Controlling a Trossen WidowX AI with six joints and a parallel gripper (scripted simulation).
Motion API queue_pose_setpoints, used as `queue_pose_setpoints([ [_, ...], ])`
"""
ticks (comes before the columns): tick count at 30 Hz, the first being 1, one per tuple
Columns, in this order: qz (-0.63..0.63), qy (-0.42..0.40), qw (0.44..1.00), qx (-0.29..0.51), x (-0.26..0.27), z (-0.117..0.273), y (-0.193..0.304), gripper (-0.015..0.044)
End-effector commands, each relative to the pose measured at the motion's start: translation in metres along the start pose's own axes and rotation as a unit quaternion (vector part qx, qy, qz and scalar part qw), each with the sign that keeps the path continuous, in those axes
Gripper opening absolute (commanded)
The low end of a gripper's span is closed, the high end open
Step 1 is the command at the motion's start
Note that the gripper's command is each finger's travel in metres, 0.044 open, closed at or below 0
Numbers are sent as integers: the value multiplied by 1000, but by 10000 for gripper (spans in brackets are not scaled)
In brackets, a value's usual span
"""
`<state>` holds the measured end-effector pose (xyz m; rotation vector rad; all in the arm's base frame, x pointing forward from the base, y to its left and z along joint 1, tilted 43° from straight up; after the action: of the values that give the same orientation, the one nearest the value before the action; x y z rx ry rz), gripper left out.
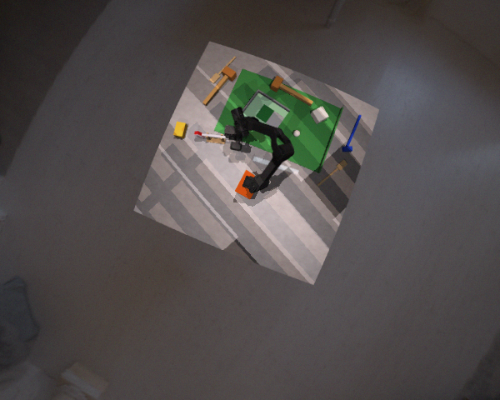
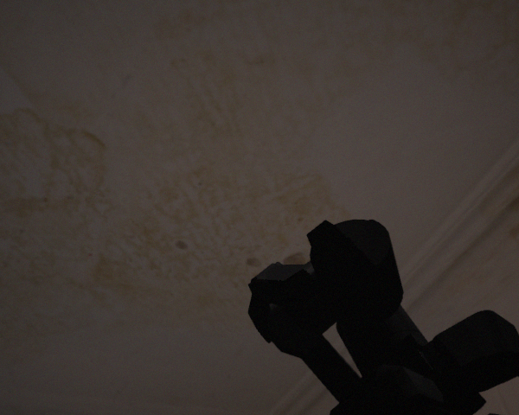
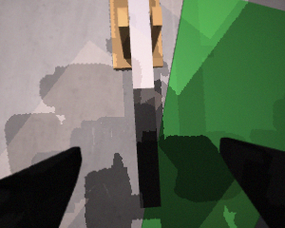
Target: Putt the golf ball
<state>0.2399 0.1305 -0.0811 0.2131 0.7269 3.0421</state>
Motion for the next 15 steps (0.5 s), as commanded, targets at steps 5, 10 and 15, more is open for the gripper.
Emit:
queue_pose_setpoints([
  [5,1,-2,1000,5,1,-22,7,440],
  [10,1,-2,1000,5,0,-24,8,440],
  [15,1,-2,1000,5,0,-31,10,440],
])
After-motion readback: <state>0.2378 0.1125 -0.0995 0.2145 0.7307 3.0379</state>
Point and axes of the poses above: the point midway between the two fingers, 35 mm back from their tips, its own z axis back along the fingers, its own x axis across the jaws, y = z × x, the point moved 7 cm from there along z, back along the fingers, and after that the axes turned 10 degrees about -z, right-handed, at the moved point
